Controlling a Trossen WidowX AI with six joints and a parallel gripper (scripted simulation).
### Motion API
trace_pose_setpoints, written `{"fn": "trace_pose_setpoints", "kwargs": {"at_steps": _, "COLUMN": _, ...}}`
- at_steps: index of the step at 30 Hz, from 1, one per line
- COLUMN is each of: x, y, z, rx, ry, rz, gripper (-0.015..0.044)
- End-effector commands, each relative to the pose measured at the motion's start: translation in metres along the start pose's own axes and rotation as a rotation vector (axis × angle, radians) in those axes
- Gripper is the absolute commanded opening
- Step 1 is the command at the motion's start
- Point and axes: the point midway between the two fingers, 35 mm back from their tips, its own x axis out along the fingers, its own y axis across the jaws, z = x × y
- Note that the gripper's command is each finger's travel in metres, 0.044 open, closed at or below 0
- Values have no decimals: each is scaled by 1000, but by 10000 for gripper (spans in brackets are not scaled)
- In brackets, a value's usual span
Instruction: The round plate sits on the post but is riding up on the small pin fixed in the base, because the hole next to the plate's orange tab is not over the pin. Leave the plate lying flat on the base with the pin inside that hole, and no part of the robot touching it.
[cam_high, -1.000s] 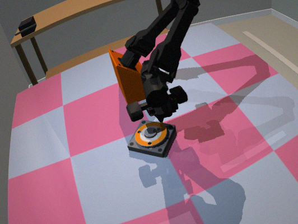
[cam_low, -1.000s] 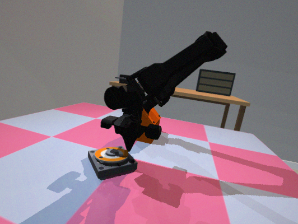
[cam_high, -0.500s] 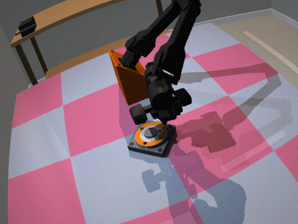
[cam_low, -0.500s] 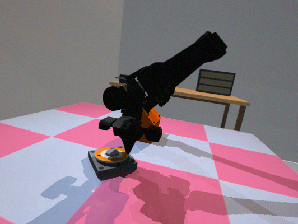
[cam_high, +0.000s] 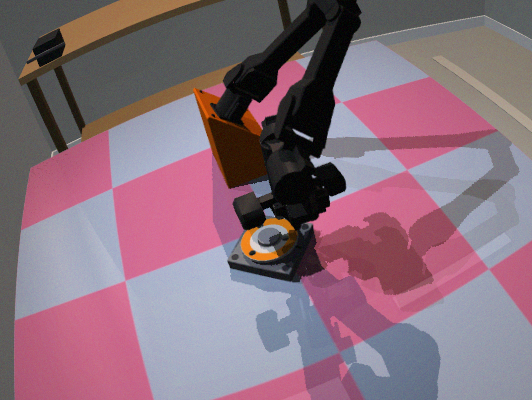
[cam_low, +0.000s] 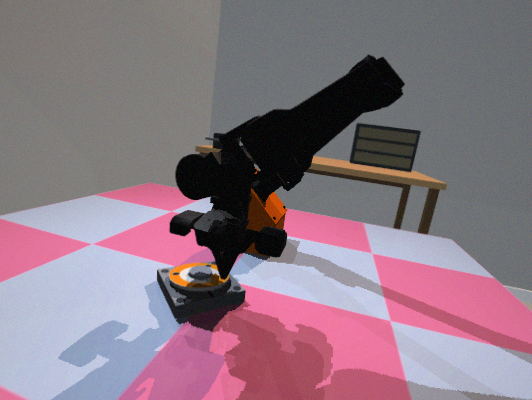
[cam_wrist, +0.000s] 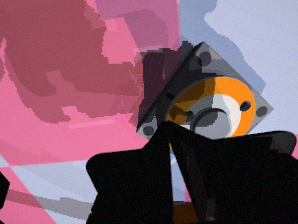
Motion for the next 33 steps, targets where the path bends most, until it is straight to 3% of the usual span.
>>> {"fn": "trace_pose_setpoints", "kwargs": {"at_steps": 1, "x": 1, "y": -2, "z": 2, "rx": 5, "ry": 2, "rz": 2, "gripper": 0}}
{"fn": "trace_pose_setpoints", "kwargs": {"at_steps": 11, "x": 1, "y": -4, "z": 7, "rx": 5, "ry": 2, "rz": 1, "gripper": 0}}
{"fn": "trace_pose_setpoints", "kwargs": {"at_steps": 21, "x": -46, "y": -5, "z": 4, "rx": 5, "ry": 2, "rz": -1, "gripper": 0}}
{"fn": "trace_pose_setpoints", "kwargs": {"at_steps": 33, "x": -39, "y": -5, "z": 4, "rx": 12, "ry": 5, "rz": 3, "gripper": 0}}
